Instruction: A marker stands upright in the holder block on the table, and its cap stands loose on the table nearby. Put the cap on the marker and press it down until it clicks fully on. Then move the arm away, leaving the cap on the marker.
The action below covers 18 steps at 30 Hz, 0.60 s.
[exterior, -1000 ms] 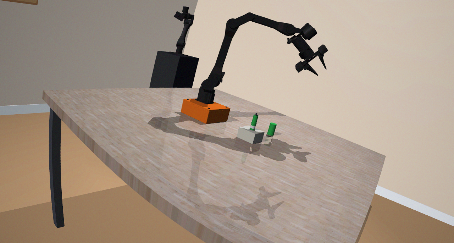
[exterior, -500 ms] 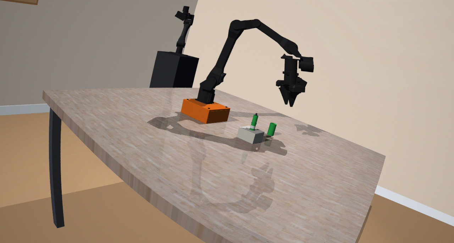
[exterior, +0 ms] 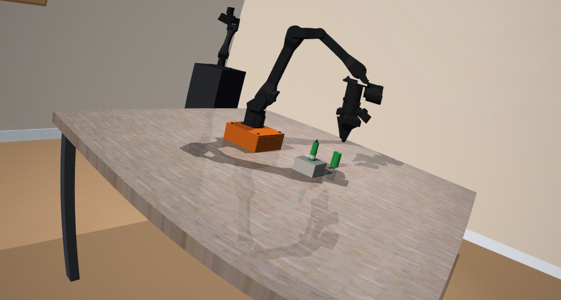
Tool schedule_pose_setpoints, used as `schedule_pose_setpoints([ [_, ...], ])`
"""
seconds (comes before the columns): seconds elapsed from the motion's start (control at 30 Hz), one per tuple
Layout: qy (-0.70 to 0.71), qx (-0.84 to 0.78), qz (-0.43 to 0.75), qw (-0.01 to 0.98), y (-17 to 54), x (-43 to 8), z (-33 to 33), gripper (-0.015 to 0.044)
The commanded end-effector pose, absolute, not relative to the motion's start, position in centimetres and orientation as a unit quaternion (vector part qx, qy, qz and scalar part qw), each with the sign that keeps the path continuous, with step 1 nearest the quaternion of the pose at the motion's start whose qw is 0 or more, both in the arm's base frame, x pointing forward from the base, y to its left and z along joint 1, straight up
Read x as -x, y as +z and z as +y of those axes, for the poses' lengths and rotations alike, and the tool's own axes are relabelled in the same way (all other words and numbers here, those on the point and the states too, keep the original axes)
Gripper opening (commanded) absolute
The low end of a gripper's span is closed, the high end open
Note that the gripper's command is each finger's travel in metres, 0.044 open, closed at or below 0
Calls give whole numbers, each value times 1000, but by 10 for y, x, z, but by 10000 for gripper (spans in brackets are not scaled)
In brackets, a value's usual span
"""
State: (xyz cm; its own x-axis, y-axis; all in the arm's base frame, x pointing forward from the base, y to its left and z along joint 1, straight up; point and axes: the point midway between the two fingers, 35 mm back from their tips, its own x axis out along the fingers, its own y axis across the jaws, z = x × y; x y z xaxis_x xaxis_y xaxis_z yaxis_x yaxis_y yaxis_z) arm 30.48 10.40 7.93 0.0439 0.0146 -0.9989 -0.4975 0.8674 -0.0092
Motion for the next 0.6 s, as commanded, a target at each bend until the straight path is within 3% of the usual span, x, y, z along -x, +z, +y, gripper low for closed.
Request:
schedule_pose_setpoints([
  [0.0,179,181,673,694,64,-302,102,251],
  [0.57,179,181,673,694,35,-304,104,251],
])
